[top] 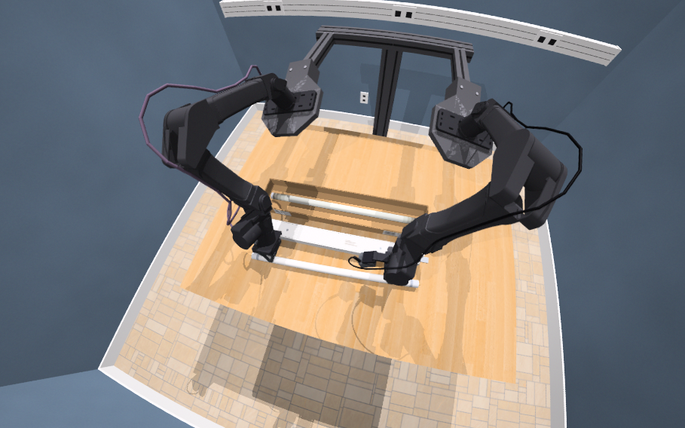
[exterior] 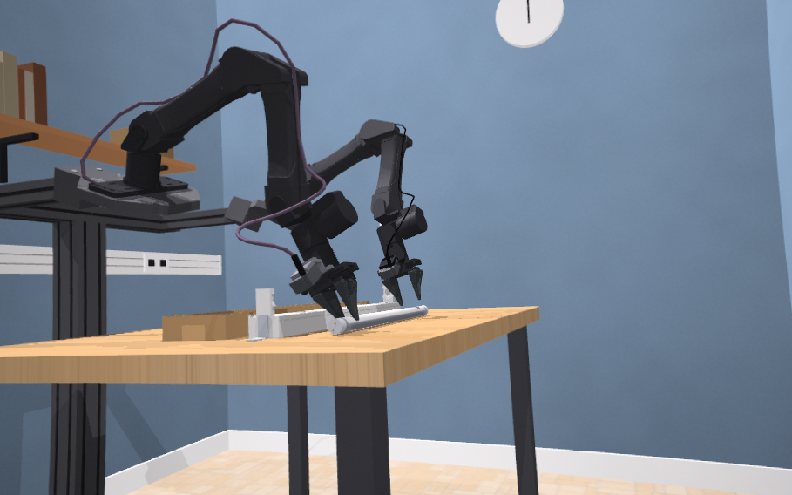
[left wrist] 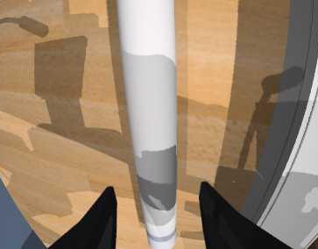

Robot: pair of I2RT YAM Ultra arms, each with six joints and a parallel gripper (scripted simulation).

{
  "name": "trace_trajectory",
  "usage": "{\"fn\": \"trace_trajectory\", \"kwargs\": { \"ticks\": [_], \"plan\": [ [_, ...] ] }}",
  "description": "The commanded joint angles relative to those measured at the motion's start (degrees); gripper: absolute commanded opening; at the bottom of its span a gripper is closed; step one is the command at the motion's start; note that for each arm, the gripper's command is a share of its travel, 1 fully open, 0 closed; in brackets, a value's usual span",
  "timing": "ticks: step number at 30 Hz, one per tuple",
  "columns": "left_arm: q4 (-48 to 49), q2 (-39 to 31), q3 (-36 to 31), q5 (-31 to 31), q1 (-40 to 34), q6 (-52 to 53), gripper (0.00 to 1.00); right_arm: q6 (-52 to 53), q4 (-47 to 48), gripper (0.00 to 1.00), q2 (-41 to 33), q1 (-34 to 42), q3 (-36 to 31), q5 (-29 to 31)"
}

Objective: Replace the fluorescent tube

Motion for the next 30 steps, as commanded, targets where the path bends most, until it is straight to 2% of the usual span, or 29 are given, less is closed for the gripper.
{"fn": "trace_trajectory", "kwargs": {
  "ticks": [1, 4, 5, 9, 21, 22, 26, 27, 30],
  "plan": [
    [-9.71, 1.39, 4.48, 1.66, -1.27, -2.26, 0.49, -0.09, 1.16, 0.11, -1.08, 0.07, 1.31, 0.57],
    [-17.24, 2.51, 8.94, 2.58, -1.35, -3.75, 0.49, -0.09, 1.16, 0.11, -1.08, 0.07, 1.31, 0.57],
    [-10.53, 2.93, 8.36, 1.71, -1.26, -2.26, 0.49, -0.09, 1.16, 0.11, -1.08, 0.07, 1.31, 0.57],
    [-12.23, 3.16, 9.25, 1.85, -1.21, -2.74, 0.49, -0.09, 1.16, 0.11, -1.08, 0.07, 1.31, 0.57],
    [-34.12, 6.16, 21.78, 4.53, -1.56, -6.83, 0.49, -0.09, 1.16, 0.11, -1.08, 0.07, 1.31, 0.57],
    [-28.73, 6.59, 21.55, 3.9, -1.52, -5.58, 0.49, -0.09, 1.16, 0.11, -1.08, 0.07, 1.31, 0.57],
    [-31.01, 6.91, 22.83, 4.07, -1.57, -6.17, 0.49, -0.09, 1.16, 0.11, -1.08, 0.07, 1.31, 0.57],
    [-36.03, 7.28, 24.43, 4.57, -1.42, -6.87, 0.49, -0.09, 1.16, 0.11, -1.08, 0.07, 1.31, 0.57],
    [-40.97, 7.91, 27.4, 5.23, -1.76, -7.93, 0.49, -0.09, 1.16, 0.11, -1.08, 0.07, 1.31, 0.57]
  ]
}}
